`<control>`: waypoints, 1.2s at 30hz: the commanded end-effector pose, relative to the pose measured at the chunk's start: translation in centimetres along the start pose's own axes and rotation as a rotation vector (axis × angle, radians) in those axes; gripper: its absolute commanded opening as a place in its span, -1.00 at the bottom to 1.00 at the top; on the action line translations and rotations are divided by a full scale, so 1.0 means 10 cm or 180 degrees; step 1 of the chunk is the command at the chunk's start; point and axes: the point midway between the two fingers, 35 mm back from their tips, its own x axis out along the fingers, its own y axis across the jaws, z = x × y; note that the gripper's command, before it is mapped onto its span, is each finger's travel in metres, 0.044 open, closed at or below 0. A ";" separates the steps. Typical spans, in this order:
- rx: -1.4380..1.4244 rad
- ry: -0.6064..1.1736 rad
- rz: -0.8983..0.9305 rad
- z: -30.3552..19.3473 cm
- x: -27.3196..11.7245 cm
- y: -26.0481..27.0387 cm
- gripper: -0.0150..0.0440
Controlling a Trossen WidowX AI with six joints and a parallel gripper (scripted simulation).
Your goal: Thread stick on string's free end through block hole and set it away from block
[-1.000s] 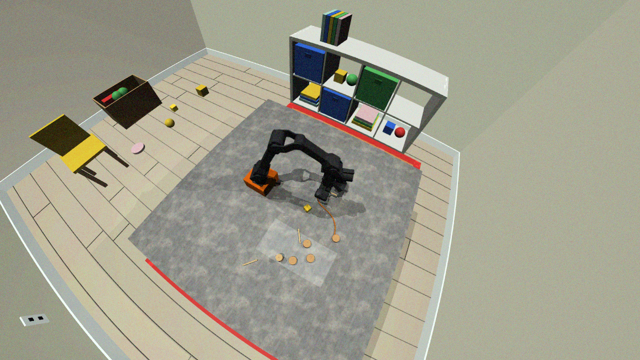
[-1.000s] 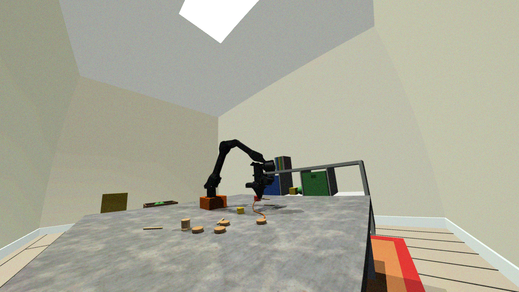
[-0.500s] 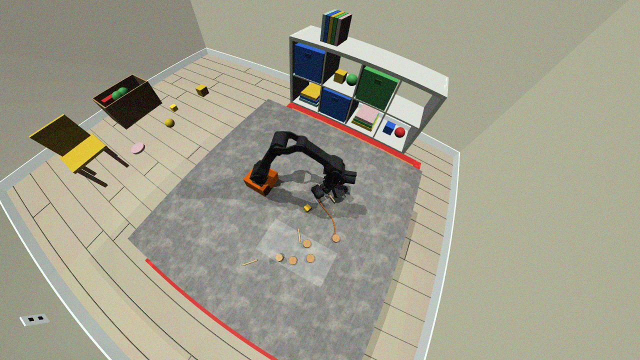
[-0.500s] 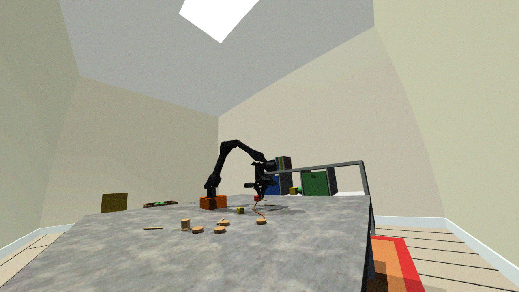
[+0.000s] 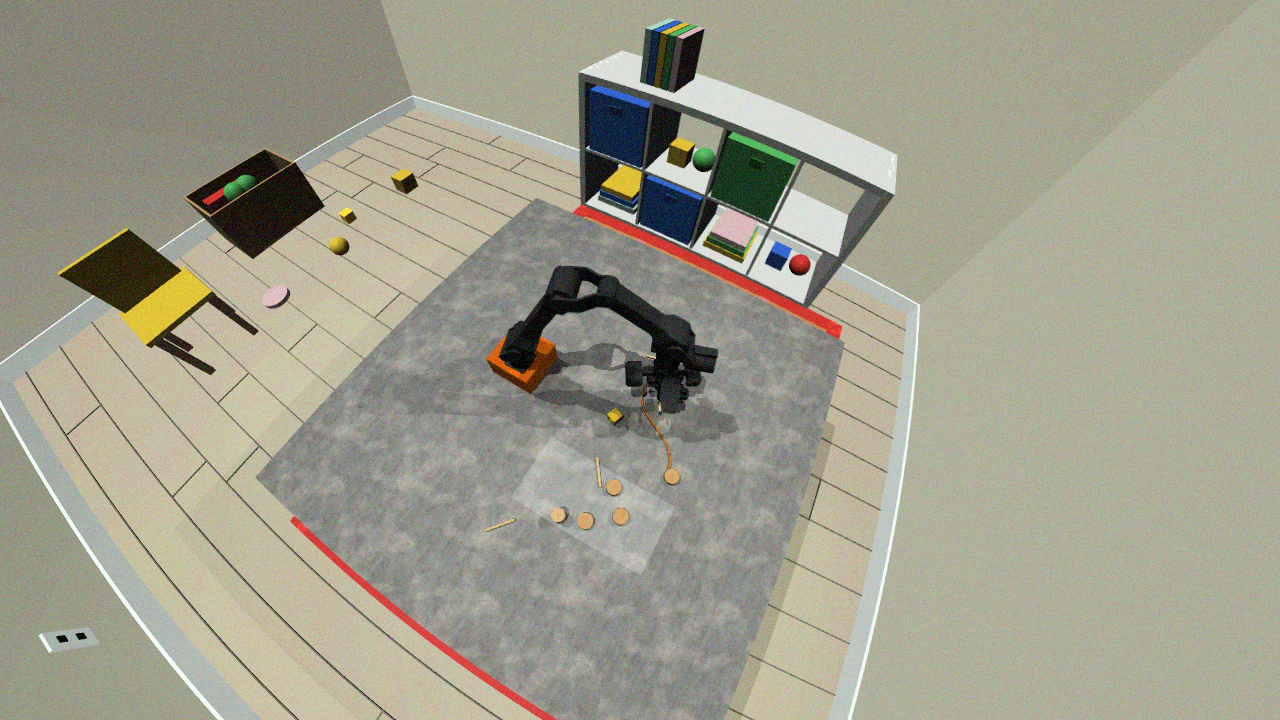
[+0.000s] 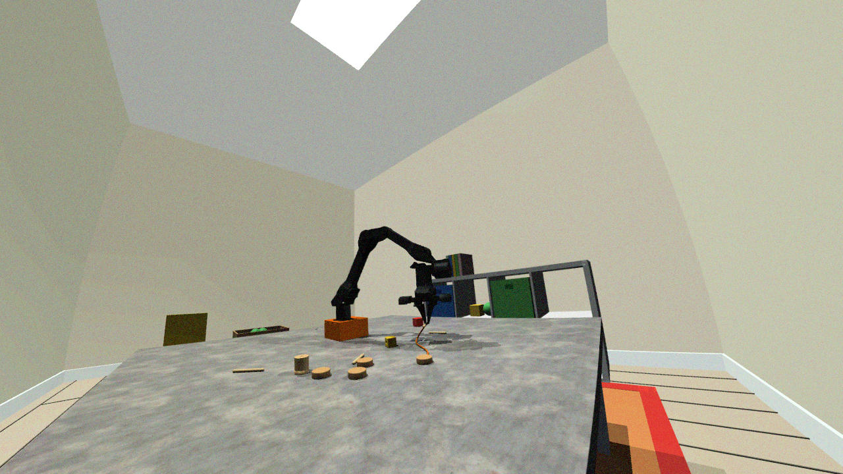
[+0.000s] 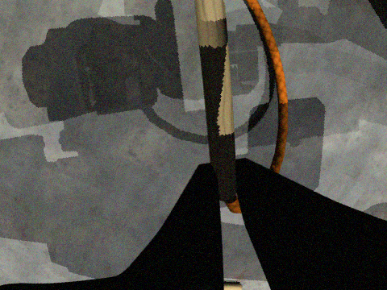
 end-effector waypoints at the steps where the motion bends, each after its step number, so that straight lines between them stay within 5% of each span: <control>1: 0.0491 0.0016 0.0024 0.03 -0.02 0.05 -0.49; 21: 0.2787 0.0023 0.0026 0.18 -0.01 0.16 -0.49; 36: 0.2864 0.0025 0.0027 0.13 -0.01 0.25 -0.49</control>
